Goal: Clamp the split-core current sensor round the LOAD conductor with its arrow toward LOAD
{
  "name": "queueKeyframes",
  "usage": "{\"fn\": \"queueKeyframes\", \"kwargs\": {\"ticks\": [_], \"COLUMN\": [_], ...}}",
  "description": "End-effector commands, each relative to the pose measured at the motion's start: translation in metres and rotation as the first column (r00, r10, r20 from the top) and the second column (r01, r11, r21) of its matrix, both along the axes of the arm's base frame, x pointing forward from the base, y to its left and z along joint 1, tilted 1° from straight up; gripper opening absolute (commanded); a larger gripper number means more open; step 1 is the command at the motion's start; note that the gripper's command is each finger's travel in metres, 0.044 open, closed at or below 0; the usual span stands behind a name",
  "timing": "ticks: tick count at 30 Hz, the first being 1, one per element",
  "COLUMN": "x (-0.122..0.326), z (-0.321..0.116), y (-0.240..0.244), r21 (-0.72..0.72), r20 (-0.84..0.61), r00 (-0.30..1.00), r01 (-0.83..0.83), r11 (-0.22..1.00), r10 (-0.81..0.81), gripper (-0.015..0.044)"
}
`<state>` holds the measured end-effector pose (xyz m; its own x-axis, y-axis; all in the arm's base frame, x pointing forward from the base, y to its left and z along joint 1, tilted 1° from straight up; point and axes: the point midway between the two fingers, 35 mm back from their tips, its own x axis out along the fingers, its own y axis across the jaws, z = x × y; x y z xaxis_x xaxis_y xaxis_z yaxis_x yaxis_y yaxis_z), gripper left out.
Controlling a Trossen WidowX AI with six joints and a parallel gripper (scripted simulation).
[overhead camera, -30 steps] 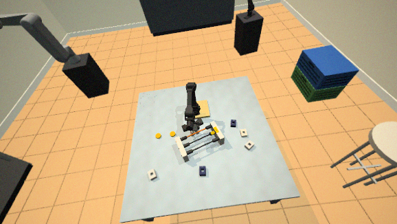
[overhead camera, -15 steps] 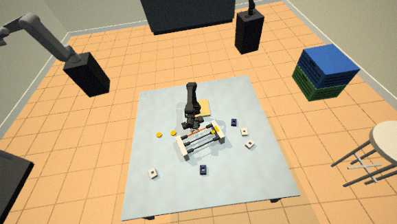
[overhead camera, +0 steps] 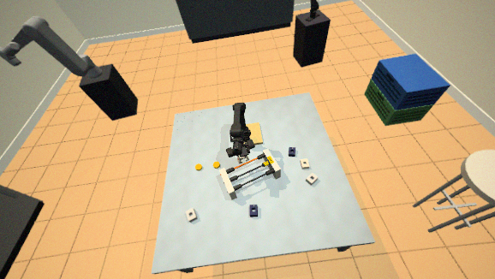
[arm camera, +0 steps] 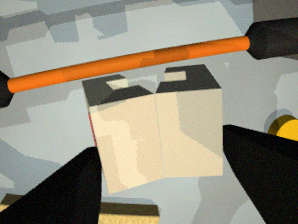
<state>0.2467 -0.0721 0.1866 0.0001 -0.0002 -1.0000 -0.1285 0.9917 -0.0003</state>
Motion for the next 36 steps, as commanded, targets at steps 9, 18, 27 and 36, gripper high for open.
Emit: {"fn": "queueKeyframes", "kwargs": {"ticks": [9,18,27,36], "x": [0.011,0.023,0.036,0.048], "z": [0.007,0.005,0.003,0.001], "y": [0.002,0.004,0.006,0.008], "r21": [0.013,0.054,0.115,0.183], "r20": [0.034,0.07,0.08,0.056], "r00": [0.976,0.866,0.678,0.431], "r01": [0.214,0.493,0.722,0.882], "r11": [0.977,0.868,0.682,0.434], "r10": [-0.215,-0.496,-0.731,-0.9], "gripper": [0.0,0.0,0.0,0.0]}}
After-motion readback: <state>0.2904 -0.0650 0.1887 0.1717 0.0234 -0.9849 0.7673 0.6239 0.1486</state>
